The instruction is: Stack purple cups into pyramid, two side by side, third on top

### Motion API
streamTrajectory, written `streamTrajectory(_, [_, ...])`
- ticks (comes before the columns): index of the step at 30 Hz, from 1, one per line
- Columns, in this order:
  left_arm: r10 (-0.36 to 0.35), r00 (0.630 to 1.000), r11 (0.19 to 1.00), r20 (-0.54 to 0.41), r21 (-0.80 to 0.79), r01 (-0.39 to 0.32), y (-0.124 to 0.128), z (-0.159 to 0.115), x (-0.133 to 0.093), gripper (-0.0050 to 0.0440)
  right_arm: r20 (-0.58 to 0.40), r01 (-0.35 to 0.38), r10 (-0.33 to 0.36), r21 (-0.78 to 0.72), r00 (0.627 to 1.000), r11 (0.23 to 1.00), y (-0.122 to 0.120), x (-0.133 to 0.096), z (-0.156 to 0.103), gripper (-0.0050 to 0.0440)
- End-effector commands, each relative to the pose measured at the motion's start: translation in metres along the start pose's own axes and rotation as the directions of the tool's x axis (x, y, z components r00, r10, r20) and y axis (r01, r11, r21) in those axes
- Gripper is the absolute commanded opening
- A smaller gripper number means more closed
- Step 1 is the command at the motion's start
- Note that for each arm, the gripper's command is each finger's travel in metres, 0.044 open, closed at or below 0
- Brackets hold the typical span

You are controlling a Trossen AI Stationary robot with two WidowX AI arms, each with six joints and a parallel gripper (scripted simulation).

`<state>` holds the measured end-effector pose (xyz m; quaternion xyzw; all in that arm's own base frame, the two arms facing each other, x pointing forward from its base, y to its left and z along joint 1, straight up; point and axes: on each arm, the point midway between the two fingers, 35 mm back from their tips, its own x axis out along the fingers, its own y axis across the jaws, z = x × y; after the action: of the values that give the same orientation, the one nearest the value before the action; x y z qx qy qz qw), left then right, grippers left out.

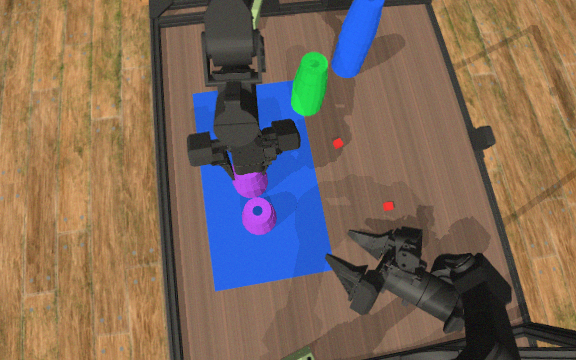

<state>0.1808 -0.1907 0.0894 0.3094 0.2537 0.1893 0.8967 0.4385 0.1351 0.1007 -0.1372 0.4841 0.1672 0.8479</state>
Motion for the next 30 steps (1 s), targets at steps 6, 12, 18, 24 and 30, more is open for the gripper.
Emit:
streamTrajectory(6, [0.000, 1.000, 1.000, 0.004, 0.000, 0.000, 0.000, 0.001, 0.000, 0.0440, 0.001, 0.001, -0.001, -0.003, 1.000, 1.000, -0.001, -0.007, 0.004, 0.0091])
streamTrajectory(12, [0.000, 1.000, 1.000, 0.004, 0.000, 0.000, 0.000, 0.001, 0.000, 0.0440, 0.001, 0.001, -0.001, -0.003, 1.000, 1.000, -0.001, -0.007, 0.004, 0.0000])
streamTrajectory(18, [0.000, 1.000, 1.000, 0.004, 0.000, 0.000, 0.000, 0.001, 0.000, 0.0440, 0.001, 0.001, -0.001, -0.003, 1.000, 1.000, -0.001, -0.007, 0.004, 0.0000])
streamTrajectory(24, [0.000, 1.000, 1.000, 0.004, 0.000, 0.000, 0.000, 0.001, 0.000, 0.0440, 0.001, 0.001, -0.001, -0.003, 1.000, 1.000, -0.001, -0.007, 0.004, 0.0000])
streamTrajectory(30, [0.000, 1.000, 1.000, 0.004, 0.000, 0.000, 0.000, 0.001, 0.000, 0.0440, 0.001, 0.001, -0.001, -0.003, 1.000, 1.000, -0.002, -0.012, 0.008, 0.0000])
